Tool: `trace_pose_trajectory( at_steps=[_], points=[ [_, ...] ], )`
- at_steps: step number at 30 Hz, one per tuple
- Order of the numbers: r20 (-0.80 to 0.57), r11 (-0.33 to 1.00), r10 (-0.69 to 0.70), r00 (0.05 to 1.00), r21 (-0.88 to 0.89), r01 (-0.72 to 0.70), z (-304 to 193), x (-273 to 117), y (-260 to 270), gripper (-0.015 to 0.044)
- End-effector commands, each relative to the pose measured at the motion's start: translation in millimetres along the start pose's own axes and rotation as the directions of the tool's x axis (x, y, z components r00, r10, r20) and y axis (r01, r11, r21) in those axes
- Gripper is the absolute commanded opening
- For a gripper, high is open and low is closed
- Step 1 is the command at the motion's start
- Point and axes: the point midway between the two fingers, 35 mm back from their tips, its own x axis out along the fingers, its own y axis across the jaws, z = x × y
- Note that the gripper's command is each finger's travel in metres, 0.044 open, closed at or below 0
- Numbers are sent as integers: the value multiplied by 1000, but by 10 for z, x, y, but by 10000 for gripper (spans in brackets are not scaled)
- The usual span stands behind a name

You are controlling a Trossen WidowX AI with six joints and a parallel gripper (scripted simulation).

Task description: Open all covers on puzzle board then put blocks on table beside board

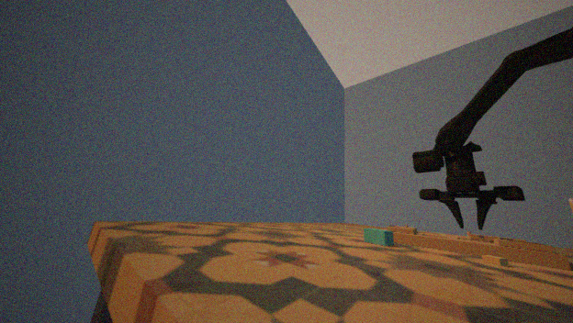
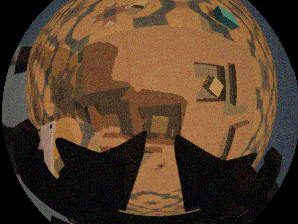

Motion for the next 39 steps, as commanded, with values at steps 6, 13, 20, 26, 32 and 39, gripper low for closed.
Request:
trace_pose_trajectory(
  at_steps=[6,13,20,26,32,39],
  points=[
    [3,997,2,1000,71,-2,-3,8,10,144],
    [3,985,2,1000,174,-2,-2,8,11,144],
    [3,961,2,1000,276,-3,-2,8,11,144],
    [3,933,2,1000,361,-3,-2,8,12,144],
    [3,896,2,1000,443,-3,-1,8,12,144],
    [3,845,2,1000,534,-3,-1,8,12,144]
  ],
)
